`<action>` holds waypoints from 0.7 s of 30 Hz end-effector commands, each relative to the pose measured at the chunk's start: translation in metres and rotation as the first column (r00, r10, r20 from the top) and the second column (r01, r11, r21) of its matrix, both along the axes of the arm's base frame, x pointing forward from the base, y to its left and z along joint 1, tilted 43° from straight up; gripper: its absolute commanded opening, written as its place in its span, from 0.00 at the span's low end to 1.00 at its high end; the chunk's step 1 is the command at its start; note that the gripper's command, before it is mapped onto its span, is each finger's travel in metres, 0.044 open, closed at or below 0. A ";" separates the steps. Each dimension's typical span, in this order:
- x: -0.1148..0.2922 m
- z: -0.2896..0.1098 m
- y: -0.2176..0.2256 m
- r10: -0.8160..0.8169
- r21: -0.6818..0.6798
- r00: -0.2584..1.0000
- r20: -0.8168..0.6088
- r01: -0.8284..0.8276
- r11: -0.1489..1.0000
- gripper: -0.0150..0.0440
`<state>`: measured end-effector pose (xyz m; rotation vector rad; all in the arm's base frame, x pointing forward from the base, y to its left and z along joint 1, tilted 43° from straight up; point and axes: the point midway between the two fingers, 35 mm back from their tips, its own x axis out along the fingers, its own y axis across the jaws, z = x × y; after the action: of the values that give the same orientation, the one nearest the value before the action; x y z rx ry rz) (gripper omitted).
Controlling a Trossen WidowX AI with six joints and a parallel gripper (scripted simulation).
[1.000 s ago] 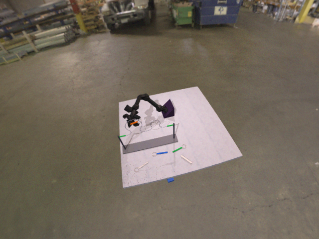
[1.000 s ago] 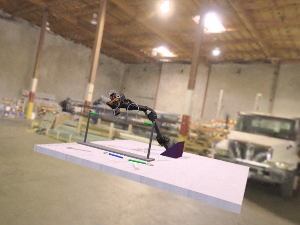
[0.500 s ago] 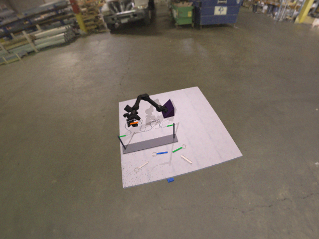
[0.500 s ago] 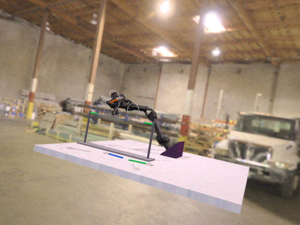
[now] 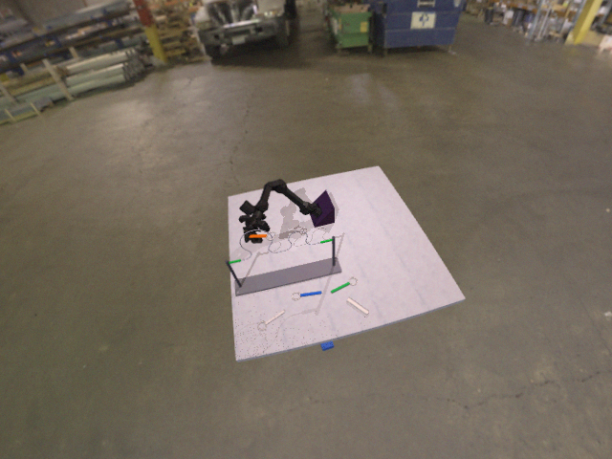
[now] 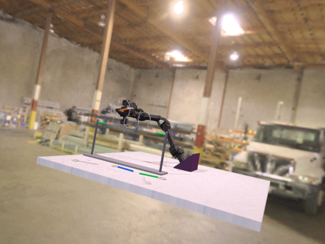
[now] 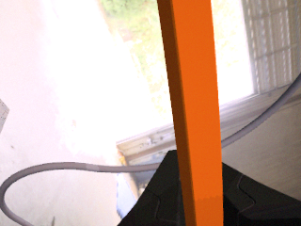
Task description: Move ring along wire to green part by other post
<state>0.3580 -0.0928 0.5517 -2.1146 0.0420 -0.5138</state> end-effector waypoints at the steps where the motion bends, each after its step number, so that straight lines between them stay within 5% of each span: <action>1: -0.005 0.000 0.003 -0.035 -0.063 0.999 0.021 0.036 0.997 0.00; 21: -0.006 0.008 0.010 -0.039 -0.308 0.999 0.037 0.048 0.950 0.00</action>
<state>0.3518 -0.0847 0.5592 -2.3710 0.0030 -0.6057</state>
